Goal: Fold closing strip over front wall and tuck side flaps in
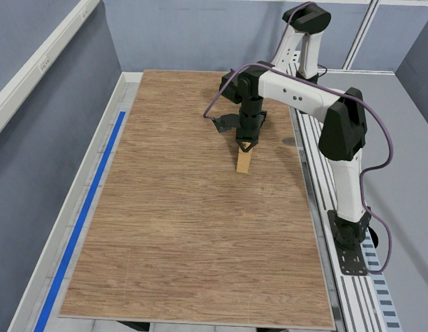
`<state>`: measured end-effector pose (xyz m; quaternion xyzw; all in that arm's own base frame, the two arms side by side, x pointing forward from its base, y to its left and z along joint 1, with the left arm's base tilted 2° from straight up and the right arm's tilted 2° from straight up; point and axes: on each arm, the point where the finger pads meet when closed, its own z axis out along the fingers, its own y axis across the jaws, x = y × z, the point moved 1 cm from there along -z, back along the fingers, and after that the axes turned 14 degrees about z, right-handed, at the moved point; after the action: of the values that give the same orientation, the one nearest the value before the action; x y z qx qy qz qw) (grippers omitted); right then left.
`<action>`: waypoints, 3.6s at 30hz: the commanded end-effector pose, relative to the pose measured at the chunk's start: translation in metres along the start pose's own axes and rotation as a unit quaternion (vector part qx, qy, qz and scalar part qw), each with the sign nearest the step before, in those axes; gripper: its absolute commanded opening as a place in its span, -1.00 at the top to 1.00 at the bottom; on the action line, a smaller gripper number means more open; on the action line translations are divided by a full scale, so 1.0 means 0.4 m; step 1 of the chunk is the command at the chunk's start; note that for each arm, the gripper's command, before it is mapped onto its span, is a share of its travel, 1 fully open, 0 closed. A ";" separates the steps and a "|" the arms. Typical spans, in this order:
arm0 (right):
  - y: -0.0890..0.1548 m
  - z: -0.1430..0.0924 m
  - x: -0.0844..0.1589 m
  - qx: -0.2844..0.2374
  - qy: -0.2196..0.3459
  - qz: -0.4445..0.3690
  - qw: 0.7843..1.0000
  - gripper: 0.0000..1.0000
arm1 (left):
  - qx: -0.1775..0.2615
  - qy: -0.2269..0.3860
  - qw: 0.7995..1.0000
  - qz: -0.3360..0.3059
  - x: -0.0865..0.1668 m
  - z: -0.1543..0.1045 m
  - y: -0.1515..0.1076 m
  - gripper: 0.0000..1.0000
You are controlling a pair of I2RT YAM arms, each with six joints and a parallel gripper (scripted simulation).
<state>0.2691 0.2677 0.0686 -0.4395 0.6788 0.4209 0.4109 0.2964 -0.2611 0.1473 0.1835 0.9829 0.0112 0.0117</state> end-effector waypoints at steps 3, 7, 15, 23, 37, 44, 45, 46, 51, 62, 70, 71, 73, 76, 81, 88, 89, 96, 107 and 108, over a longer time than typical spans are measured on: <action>-0.004 -0.001 -0.013 0.002 -0.005 -0.005 1.000 0.09 | 0.011 -0.027 0.999 -0.015 0.007 -0.040 -0.014 -0.09; -0.004 -0.001 -0.013 0.002 -0.005 -0.005 1.000 0.09 | 0.016 -0.040 0.999 -0.018 -0.005 -0.060 -0.020 -0.09; -0.004 -0.001 -0.013 0.002 -0.005 -0.005 1.000 0.09 | 0.008 -0.021 1.000 -0.018 -0.010 -0.028 -0.028 -0.09; -0.004 -0.001 -0.013 0.002 -0.005 -0.005 1.000 0.09 | 0.001 -0.003 1.000 -0.018 -0.007 -0.004 -0.036 -0.09; -0.004 -0.001 -0.013 0.002 -0.005 -0.005 1.000 0.09 | 0.004 -0.004 1.000 -0.017 -0.010 -0.007 -0.053 -0.09; -0.004 -0.001 -0.013 0.002 -0.005 -0.005 1.000 0.09 | 0.012 -0.017 0.999 -0.030 -0.003 -0.024 -0.034 -0.09; -0.004 -0.001 -0.013 0.002 -0.005 -0.005 1.000 0.09 | 0.012 -0.017 0.999 -0.030 -0.003 -0.024 -0.034 -0.09; -0.004 -0.001 -0.013 0.002 -0.005 -0.005 1.000 0.09 | 0.012 -0.017 0.999 -0.030 -0.003 -0.024 -0.034 -0.09; -0.004 -0.001 -0.013 0.002 -0.005 -0.005 1.000 0.09 | 0.019 -0.032 0.999 -0.039 -0.014 -0.046 -0.049 -0.09; -0.004 -0.001 -0.013 0.002 -0.005 -0.005 1.000 0.09 | 0.012 -0.016 0.998 -0.060 -0.016 -0.012 -0.059 -0.09; -0.004 -0.001 -0.013 0.002 -0.005 -0.005 1.000 0.09 | 0.008 -0.008 0.998 -0.054 -0.014 -0.004 -0.061 -0.09; -0.004 -0.001 -0.013 0.002 -0.005 -0.005 1.000 0.09 | 0.008 -0.008 0.999 -0.051 -0.014 -0.005 -0.061 -0.09; -0.004 -0.001 -0.013 0.002 -0.005 -0.005 1.000 0.09 | 0.007 -0.006 0.999 -0.045 -0.012 -0.004 -0.061 -0.09; -0.004 -0.001 -0.013 0.002 -0.005 -0.005 1.000 0.09 | 0.006 -0.004 0.999 -0.042 -0.010 -0.004 -0.061 -0.09; -0.004 -0.001 -0.013 0.002 -0.005 -0.005 1.000 0.09 | 0.004 -0.001 0.999 -0.039 -0.007 0.000 -0.060 -0.09; -0.004 -0.001 -0.013 0.002 -0.005 -0.005 1.000 0.09 | 0.006 -0.004 0.999 -0.033 -0.012 -0.005 -0.064 -0.09; -0.004 -0.001 -0.013 0.002 -0.005 -0.005 1.000 0.09 | 0.006 -0.005 0.999 -0.032 -0.013 -0.006 -0.064 -0.09; -0.004 -0.001 -0.013 0.002 -0.005 -0.005 1.000 0.09 | 0.006 -0.005 1.000 -0.026 -0.015 -0.006 -0.066 -0.09; -0.004 -0.001 -0.013 0.002 -0.005 -0.005 1.000 0.09 | 0.007 -0.007 1.000 -0.017 -0.020 -0.006 -0.068 -0.09; -0.004 -0.001 -0.013 0.002 -0.005 -0.005 1.000 0.09 | 0.006 -0.005 1.000 -0.016 -0.018 -0.004 -0.068 -0.09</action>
<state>0.2705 0.2664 0.0684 -0.4375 0.6805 0.4194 0.4119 0.2959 -0.2783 0.1536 0.1490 0.9886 0.0065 0.0219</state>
